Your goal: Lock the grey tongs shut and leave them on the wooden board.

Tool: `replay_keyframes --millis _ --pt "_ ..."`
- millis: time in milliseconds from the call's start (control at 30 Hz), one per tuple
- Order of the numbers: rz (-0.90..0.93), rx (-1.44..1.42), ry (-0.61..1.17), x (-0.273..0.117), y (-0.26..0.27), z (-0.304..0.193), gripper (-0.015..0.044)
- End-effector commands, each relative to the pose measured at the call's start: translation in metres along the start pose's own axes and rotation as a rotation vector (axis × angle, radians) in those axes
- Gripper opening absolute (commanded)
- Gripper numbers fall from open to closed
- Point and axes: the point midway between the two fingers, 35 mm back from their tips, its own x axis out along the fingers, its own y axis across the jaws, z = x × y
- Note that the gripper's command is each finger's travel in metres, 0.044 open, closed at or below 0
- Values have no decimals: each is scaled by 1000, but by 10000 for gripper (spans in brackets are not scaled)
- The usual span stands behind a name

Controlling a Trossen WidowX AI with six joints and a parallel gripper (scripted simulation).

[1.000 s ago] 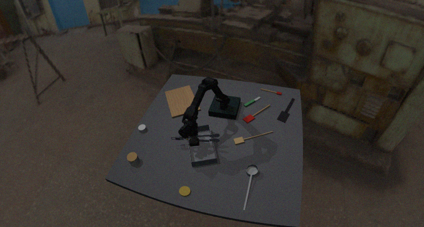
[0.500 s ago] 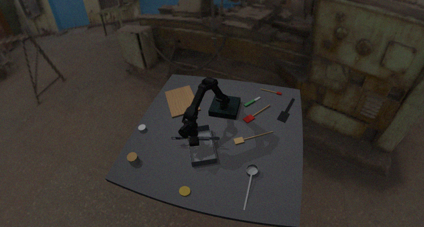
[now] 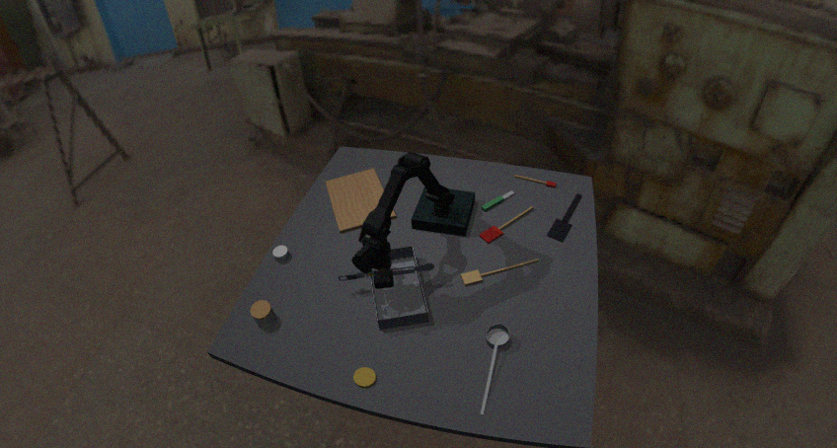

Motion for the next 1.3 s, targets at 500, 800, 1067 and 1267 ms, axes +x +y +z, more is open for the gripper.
replay_keyframes --millis 500,800,1067,1267 --pt "11 7 -3 -125 0 1 -150" --pt "1 -27 -1 -121 -7 9 -150" --pt "0 -180 -5 -122 -36 40 -150" --pt "-2 -300 -6 -122 -61 63 -150"
